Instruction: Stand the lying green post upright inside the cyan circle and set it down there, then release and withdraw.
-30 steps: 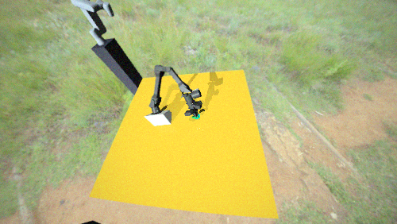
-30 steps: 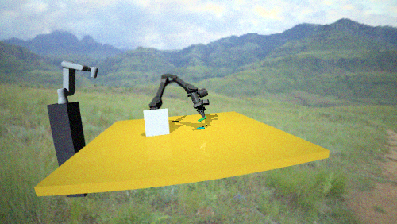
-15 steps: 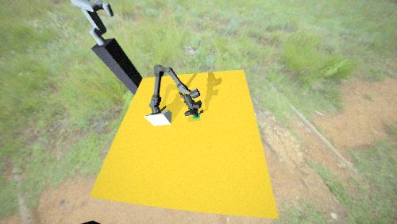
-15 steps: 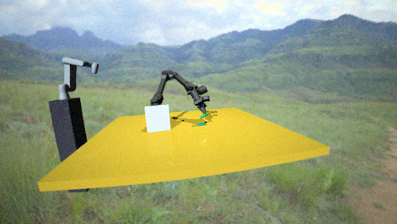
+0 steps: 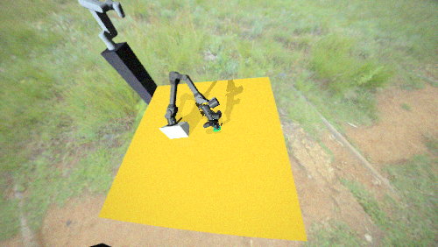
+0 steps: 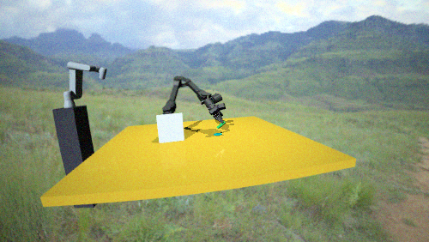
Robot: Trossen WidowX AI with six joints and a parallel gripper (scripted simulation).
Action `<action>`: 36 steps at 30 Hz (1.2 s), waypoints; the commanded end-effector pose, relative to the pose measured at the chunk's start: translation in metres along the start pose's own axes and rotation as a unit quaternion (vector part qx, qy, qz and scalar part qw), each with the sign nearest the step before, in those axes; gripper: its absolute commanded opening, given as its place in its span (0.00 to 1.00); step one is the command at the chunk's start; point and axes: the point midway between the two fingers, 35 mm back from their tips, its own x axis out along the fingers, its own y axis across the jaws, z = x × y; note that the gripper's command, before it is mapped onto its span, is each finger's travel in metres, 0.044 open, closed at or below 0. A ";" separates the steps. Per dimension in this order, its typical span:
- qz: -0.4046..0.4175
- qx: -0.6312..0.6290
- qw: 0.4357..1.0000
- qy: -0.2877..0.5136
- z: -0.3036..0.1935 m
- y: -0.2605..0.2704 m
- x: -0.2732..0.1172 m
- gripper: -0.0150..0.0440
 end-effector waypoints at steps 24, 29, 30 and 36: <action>-0.007 0.020 0.995 -0.093 0.000 0.003 -0.005 0.29; -0.006 0.025 0.994 -0.110 0.000 0.004 -0.006 0.29; -0.006 0.026 0.993 -0.113 0.000 0.004 -0.007 0.29; -0.004 0.032 0.991 -0.134 0.000 0.005 -0.009 0.29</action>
